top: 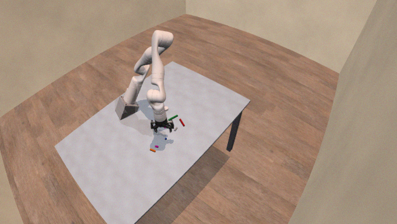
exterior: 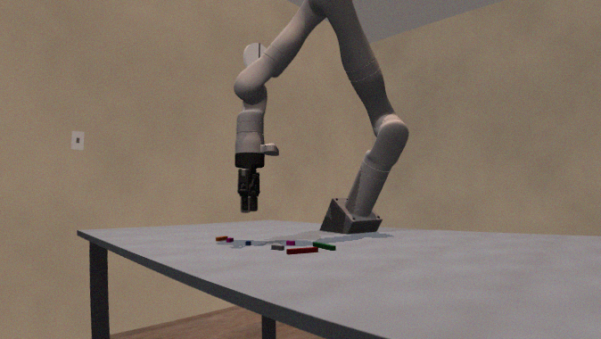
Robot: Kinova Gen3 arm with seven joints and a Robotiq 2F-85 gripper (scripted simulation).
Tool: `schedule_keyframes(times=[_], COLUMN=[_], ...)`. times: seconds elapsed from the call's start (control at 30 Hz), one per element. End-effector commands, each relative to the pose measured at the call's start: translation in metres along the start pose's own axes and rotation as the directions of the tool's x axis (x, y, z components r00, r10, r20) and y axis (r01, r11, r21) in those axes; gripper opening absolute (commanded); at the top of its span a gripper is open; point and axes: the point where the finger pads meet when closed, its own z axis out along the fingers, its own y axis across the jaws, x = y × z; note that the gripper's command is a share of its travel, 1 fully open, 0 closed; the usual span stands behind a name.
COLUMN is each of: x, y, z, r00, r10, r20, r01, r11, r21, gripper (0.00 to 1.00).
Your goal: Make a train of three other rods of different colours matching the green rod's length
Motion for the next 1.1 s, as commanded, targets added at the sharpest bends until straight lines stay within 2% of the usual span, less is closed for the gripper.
schedule_keyframes(times=[0.0, 0.53, 1.07], x=[0.0002, -0.0012, -0.0015], y=[0.0022, 0.0043, 0.0047], z=[0.0004, 0.0001, 0.0000], r00=[1.000, 0.984, 0.976], r10=[0.027, 0.181, 0.217], r20=[0.000, -0.001, -0.001], r01=[-0.027, -0.181, -0.217], r11=[1.000, 0.984, 0.976], r21=[0.003, 0.004, 0.005], gripper=[1.00, 1.00, 1.00])
